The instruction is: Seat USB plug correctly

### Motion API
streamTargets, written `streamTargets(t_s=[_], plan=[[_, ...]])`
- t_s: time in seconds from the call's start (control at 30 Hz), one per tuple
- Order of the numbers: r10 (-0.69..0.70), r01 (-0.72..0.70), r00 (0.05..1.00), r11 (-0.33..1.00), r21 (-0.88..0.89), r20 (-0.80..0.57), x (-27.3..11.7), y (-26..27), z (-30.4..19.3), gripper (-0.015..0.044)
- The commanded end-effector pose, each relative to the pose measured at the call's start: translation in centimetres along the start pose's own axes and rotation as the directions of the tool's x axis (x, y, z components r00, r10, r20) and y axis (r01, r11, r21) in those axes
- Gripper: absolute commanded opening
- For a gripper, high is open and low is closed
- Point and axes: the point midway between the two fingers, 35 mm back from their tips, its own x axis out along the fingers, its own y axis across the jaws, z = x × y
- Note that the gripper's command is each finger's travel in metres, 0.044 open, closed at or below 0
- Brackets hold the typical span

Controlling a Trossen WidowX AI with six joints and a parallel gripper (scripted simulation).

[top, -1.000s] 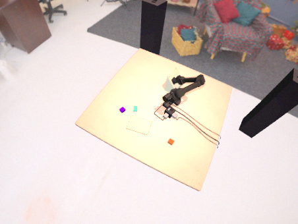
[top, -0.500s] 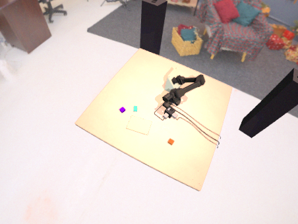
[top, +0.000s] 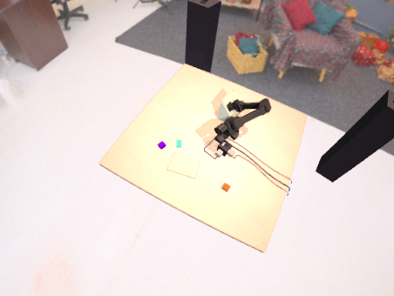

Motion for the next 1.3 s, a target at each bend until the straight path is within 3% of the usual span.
streamTargets(t_s=[0.0, 1.27], plan=[[0.000, 0.000, 1.000, 1.000, 0.005, 0.006, 0.10, 0.04, 0.00, 0.0000], [-0.001, 0.001, 0.999, 1.000, 0.012, 0.034, 0.56, 0.01, 0.16, 0.0000]])
